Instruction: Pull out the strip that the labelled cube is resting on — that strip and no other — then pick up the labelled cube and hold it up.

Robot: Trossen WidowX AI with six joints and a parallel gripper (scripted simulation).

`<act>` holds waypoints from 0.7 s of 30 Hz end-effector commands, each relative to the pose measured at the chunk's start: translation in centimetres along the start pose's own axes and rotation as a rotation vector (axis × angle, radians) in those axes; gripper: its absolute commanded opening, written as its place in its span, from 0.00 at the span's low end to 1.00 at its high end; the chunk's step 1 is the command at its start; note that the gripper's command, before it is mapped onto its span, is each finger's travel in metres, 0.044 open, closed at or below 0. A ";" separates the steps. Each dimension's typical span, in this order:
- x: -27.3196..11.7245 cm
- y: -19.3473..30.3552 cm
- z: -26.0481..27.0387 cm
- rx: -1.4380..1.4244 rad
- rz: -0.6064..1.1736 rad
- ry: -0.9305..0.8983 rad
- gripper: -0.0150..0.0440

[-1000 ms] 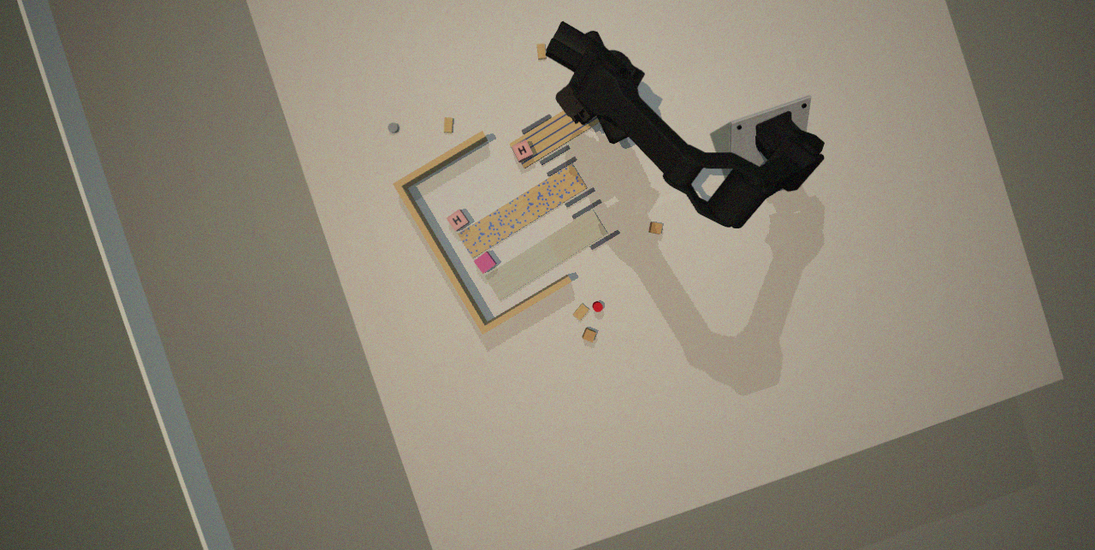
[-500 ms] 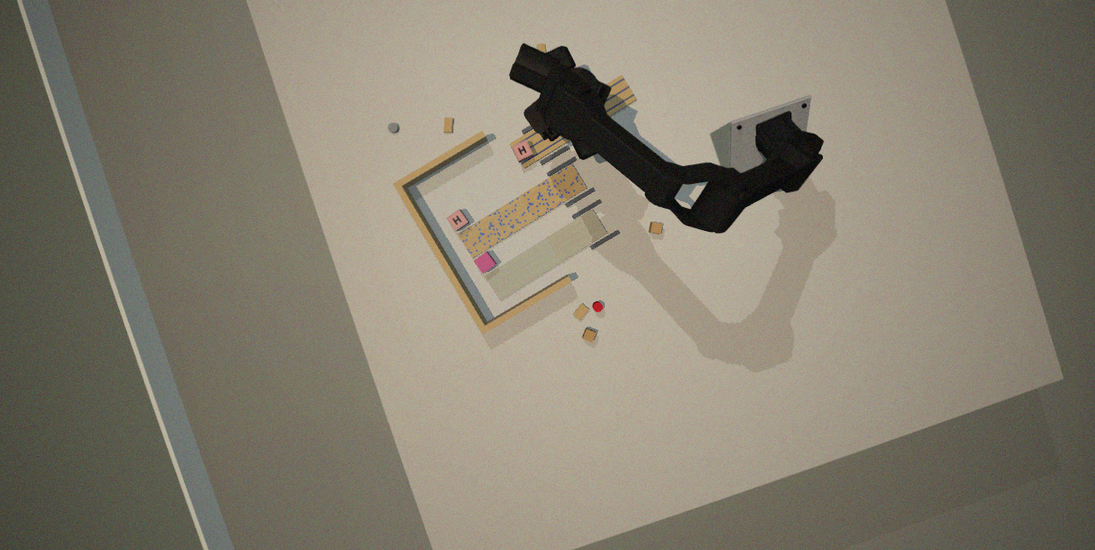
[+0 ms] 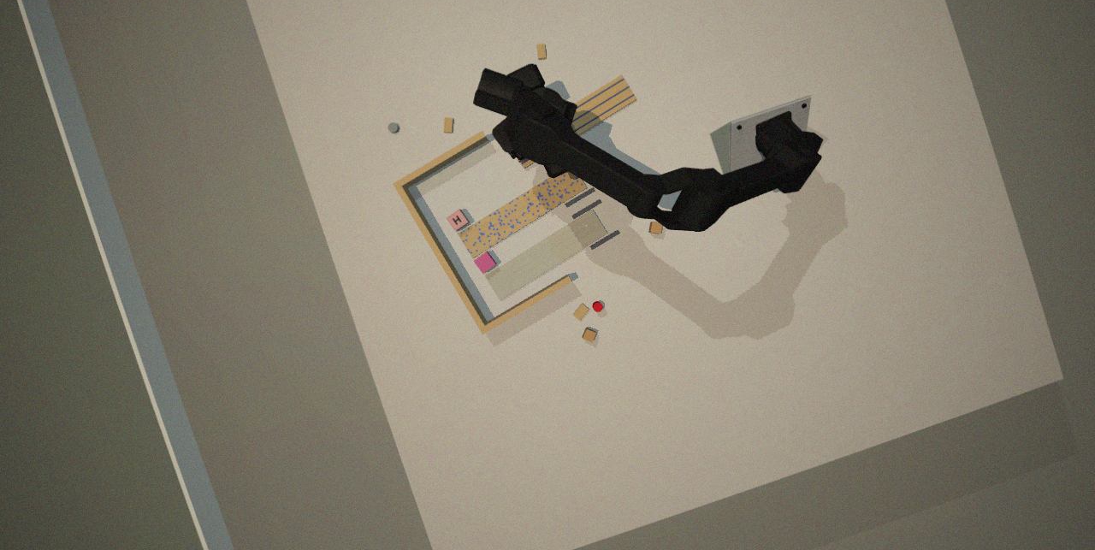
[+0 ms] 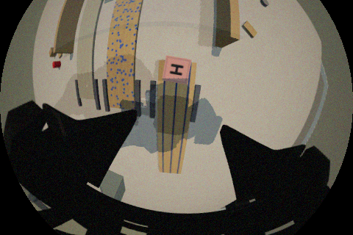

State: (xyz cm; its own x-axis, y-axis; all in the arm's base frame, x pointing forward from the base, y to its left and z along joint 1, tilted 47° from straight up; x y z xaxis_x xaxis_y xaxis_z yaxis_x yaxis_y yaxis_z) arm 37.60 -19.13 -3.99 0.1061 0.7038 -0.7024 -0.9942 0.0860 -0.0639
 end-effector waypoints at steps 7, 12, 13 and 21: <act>0.2 -3.7 1.2 0.003 0.000 -0.008 1.00; 0.3 -4.7 1.6 0.002 0.000 -0.009 0.96; 0.4 -4.7 1.6 0.002 0.000 -0.009 0.91; 1.7 -4.8 1.6 0.002 0.000 -0.009 0.68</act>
State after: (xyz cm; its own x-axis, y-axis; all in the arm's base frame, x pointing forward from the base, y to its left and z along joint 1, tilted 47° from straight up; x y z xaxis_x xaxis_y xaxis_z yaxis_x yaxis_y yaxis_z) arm 42.49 -17.84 -3.20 0.1108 0.7037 -0.7018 -0.9938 0.0873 -0.0694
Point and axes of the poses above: the point midway between the two fingers, 35 mm back from their tips, its own x axis out along the fingers, its own z axis across the jaws, y = z × x, the point moved 6 cm from there along -x, back along the fingers, and after that the axes turned 5 degrees about x, right-handed, at the moved point
